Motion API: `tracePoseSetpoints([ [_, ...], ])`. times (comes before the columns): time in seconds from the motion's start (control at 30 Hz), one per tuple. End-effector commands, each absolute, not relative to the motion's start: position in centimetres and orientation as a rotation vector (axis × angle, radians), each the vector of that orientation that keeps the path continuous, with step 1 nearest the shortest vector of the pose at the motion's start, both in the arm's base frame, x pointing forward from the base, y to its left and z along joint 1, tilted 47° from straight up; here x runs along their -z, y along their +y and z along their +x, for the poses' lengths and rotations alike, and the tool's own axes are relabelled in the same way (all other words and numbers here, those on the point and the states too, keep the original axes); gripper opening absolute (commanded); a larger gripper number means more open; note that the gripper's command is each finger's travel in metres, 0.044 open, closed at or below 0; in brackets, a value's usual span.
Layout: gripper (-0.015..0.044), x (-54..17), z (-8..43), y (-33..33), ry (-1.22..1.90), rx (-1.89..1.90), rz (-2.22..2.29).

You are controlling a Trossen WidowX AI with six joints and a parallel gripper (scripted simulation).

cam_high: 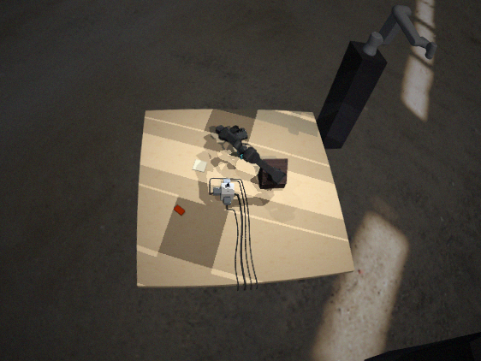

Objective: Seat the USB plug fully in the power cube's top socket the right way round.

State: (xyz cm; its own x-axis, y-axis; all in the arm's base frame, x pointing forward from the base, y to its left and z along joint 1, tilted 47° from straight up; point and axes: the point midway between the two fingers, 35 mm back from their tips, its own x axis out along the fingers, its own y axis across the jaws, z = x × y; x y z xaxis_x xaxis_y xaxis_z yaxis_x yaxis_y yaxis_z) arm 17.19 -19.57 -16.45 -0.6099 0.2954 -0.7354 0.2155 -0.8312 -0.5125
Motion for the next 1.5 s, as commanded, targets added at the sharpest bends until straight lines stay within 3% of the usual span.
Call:
tracePoseSetpoints([
  [0.0,0.0426,16.2,17.4,-19.5,-0.911,-2.62,-1.377],
  [0.23,0.044,7.4,24.4,-14.4,-1.511,-2.185,-1.865],
  [0.57,0.044,-7.8,29.8,-3.8,-2.313,-1.106,-2.537],
  [1.47,0.044,-7.8,29.7,-1.8,-2.344,-1.037,-2.564],
])
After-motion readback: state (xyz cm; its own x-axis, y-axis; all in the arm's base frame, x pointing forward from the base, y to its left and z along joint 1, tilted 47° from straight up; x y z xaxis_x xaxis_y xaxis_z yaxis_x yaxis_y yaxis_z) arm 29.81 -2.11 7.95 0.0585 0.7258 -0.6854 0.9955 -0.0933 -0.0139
